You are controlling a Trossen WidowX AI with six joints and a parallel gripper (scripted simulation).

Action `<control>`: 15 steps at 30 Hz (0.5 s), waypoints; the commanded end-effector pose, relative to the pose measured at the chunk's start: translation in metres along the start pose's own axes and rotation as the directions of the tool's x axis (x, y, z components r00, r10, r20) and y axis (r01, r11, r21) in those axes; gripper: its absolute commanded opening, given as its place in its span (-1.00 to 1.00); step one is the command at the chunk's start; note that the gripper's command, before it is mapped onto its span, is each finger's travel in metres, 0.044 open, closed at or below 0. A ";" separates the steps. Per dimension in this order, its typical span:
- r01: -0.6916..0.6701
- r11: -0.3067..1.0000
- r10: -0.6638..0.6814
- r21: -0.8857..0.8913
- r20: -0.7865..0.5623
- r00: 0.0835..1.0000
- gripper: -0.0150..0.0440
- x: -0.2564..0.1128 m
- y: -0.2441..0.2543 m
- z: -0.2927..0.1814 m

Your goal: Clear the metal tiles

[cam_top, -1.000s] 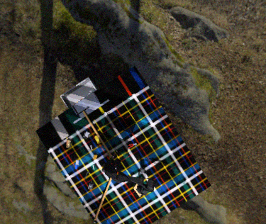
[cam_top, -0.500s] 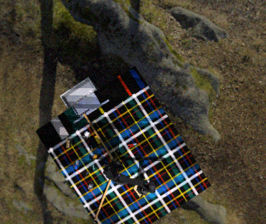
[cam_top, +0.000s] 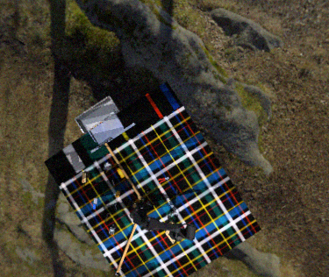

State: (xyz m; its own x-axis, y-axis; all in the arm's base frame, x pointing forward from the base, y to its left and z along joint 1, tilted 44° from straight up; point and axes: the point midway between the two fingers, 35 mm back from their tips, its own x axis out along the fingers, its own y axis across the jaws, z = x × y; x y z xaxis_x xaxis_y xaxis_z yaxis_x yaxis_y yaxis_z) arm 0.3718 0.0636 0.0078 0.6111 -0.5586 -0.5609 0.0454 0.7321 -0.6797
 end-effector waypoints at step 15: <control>0.004 1.000 -0.004 0.002 0.010 1.000 -0.49 -0.016 -0.005 -0.025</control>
State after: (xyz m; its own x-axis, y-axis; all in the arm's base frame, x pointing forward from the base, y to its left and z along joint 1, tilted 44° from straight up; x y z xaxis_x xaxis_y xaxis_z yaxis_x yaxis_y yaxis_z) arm 0.3480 0.0603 0.0077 0.6154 -0.5564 -0.5583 0.0460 0.7325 -0.6793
